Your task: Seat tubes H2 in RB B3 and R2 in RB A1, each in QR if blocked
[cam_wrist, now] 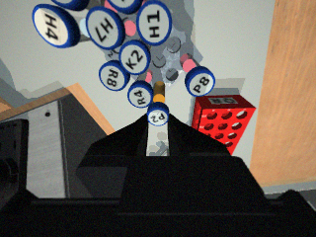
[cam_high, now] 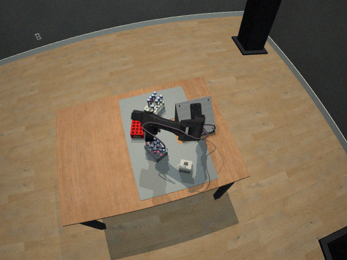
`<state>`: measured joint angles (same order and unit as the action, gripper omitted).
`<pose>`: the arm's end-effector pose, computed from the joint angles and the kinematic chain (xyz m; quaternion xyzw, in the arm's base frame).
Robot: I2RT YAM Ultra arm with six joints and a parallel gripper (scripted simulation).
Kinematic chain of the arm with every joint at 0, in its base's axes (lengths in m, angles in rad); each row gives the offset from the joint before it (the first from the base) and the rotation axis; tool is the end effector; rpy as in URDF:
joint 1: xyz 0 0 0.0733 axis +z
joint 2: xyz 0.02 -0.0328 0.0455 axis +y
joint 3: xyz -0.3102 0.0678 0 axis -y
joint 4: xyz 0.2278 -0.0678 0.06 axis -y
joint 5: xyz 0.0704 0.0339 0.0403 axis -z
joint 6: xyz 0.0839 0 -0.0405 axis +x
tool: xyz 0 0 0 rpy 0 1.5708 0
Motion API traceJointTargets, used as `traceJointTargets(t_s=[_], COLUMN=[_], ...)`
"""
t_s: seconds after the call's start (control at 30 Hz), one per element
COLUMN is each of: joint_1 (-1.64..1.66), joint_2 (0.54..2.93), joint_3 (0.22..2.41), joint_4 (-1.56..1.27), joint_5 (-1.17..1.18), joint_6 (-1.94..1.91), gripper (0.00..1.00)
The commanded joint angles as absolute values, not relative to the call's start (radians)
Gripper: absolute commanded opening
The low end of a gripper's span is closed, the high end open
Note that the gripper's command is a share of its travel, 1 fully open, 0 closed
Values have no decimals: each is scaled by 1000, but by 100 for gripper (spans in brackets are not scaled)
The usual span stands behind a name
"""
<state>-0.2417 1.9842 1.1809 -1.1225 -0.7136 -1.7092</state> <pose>0.3040 -0.0172 0.1552 -0.5718 0.7263 0.3298 0.1919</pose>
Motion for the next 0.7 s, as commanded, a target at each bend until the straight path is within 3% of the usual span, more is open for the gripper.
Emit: traceJointTargets(t_s=[0.0,0.6,0.63,0.67], joint_1=[-255,-246,-246,-246], joint_2=[1998,1983,1983,1983], joint_3=[1168,1179,1179,1179], joint_4=[-1085,-1090,-1090,-1090], joint_5=[-735,-728,-728,-728], joint_6=[-1699,-1703,-1703,-1703], gripper=[0,0,24,24])
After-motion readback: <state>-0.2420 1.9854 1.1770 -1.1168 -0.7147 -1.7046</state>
